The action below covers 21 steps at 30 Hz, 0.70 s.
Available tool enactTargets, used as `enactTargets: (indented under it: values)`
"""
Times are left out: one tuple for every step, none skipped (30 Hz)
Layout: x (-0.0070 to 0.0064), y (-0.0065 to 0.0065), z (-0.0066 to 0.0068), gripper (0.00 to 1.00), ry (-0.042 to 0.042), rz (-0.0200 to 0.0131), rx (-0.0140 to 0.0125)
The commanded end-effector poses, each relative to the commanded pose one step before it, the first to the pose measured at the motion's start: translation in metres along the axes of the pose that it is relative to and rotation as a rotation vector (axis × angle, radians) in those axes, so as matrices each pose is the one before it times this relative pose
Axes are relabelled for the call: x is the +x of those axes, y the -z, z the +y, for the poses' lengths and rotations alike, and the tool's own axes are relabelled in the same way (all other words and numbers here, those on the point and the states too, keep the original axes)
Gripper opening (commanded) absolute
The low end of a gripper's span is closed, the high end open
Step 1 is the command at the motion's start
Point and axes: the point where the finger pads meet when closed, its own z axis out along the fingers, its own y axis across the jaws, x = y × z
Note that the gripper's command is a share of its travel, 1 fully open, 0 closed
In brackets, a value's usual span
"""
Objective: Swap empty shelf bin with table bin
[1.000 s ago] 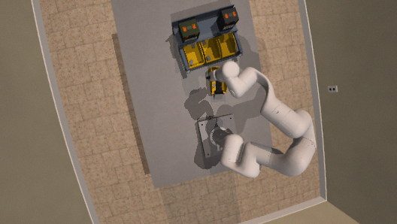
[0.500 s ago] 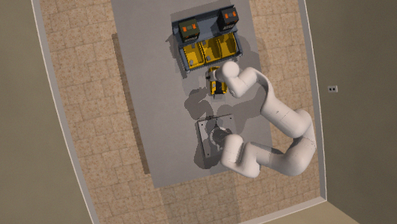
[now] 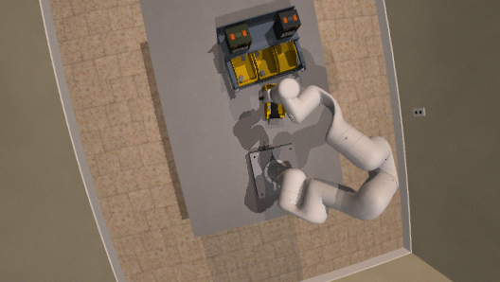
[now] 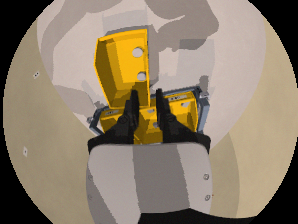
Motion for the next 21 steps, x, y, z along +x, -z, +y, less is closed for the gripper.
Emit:
enactTargets:
  values:
    - [-0.00120, -0.00602, 0.00031, 0.26, 0.00021, -0.00243, -0.00011]
    - [-0.00002, -0.00214, 0.00001, 0.26, 0.00000, 0.00000, 0.00000]
    - [0.00000, -0.00217, 0.00000, 0.26, 0.00000, -0.00001, 0.00000]
    - [-0.00002, -0.00216, 0.00001, 0.26, 0.00000, 0.00001, 0.00000]
    - [-0.00001, -0.00218, 0.00001, 0.26, 0.00000, -0.00001, 0.00000]
    - [-0.00002, -0.00215, 0.00001, 0.26, 0.00000, 0.00001, 0.00000]
    - [-0.00001, -0.00214, 0.00001, 0.26, 0.00000, 0.00000, 0.00000]
    - [-0.00001, -0.00211, 0.00001, 0.26, 0.00000, 0.00000, 0.00000]
    - [-0.00002, -0.00207, 0.00001, 0.26, 0.00000, 0.00000, 0.00000]
    - [-0.00001, -0.00203, 0.00000, 0.26, 0.00000, -0.00001, 0.00000]
    - [-0.00002, -0.00196, 0.00002, 0.26, 0.00000, 0.00001, -0.00001]
    - [-0.00001, -0.00192, 0.00000, 0.26, 0.00000, 0.00000, 0.00000]
    - [0.00000, 0.00000, 0.00000, 0.26, 0.00000, 0.00000, 0.00000]
    - [0.00000, 0.00000, 0.00000, 0.26, 0.00000, 0.00000, 0.00000]
    - [-0.00001, -0.00184, 0.00001, 0.26, 0.00000, 0.00000, 0.00000]
    - [-0.00002, -0.00177, 0.00001, 0.26, 0.00000, 0.00000, 0.00000]
    - [-0.00001, -0.00170, 0.00000, 0.26, 0.00000, -0.00001, 0.00001]
    - [-0.00001, -0.00161, 0.00001, 0.26, 0.00000, 0.00000, 0.00000]
    - [-0.00001, -0.00153, 0.00001, 0.26, 0.00000, 0.00000, 0.00000]
    - [-0.00001, -0.00144, 0.00000, 0.26, 0.00000, -0.00001, 0.00000]
    - [-0.00001, -0.00135, 0.00000, 0.26, 0.00000, 0.00000, 0.00000]
